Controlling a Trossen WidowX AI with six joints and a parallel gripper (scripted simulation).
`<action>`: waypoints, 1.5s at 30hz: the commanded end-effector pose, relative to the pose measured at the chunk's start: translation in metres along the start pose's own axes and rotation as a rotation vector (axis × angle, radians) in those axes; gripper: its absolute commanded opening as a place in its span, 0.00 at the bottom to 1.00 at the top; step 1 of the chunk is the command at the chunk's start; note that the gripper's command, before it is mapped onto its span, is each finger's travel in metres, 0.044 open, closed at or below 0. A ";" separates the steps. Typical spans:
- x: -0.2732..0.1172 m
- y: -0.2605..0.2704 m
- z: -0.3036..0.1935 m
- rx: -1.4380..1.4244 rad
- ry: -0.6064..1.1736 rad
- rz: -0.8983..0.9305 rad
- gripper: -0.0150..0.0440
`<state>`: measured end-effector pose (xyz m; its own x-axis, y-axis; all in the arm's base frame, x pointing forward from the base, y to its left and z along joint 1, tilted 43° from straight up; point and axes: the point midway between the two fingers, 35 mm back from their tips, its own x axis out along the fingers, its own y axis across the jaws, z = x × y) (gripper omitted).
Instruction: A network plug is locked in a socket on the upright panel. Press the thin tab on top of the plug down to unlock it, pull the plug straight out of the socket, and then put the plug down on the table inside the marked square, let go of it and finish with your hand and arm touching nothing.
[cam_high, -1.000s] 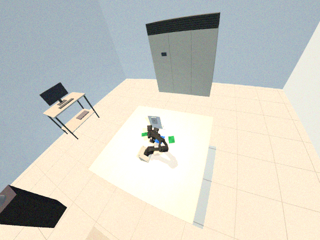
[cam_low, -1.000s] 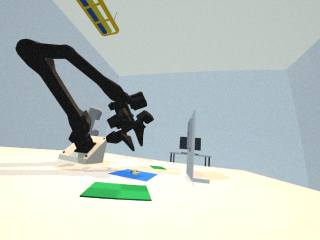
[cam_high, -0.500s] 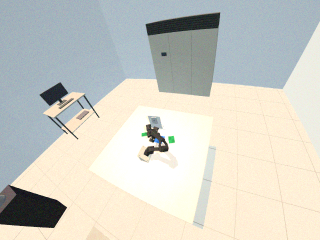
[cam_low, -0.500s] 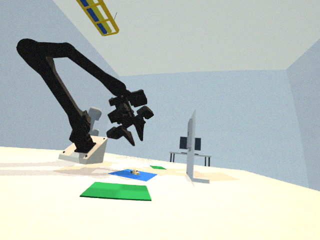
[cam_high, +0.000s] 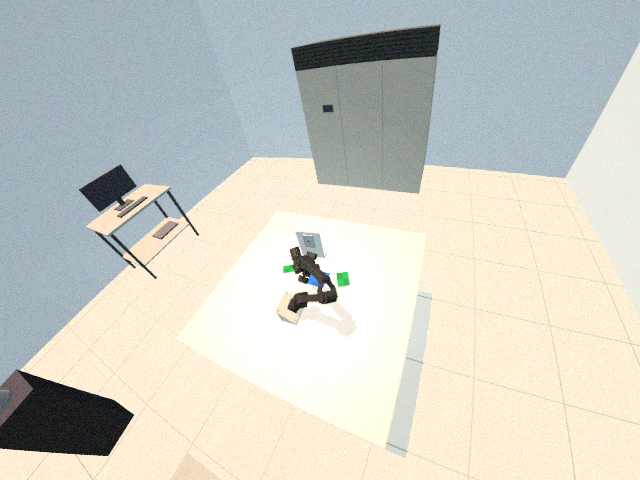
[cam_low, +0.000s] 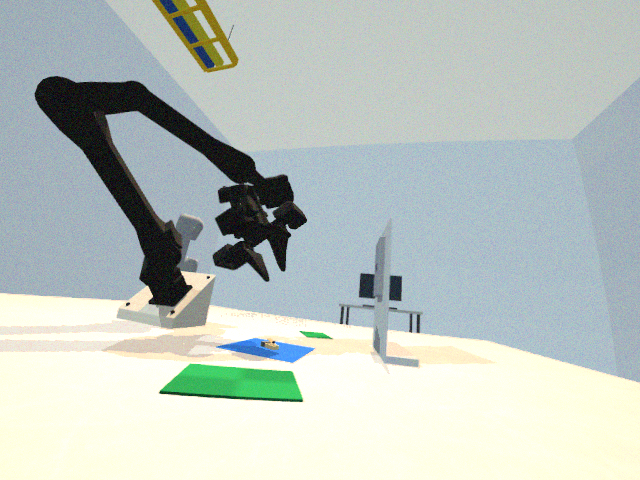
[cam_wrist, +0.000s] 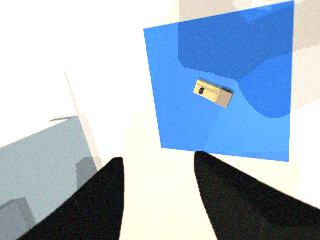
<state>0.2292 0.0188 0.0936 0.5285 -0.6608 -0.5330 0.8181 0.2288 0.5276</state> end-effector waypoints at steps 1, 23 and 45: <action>-0.005 0.003 0.002 0.003 -0.004 0.004 0.52; -0.045 0.035 -0.002 0.000 0.007 -0.003 0.52; -0.091 0.061 0.001 0.002 -0.004 0.004 0.56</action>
<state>0.2319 0.0897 0.1723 0.5346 -0.6602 -0.5276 0.8140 0.2342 0.5316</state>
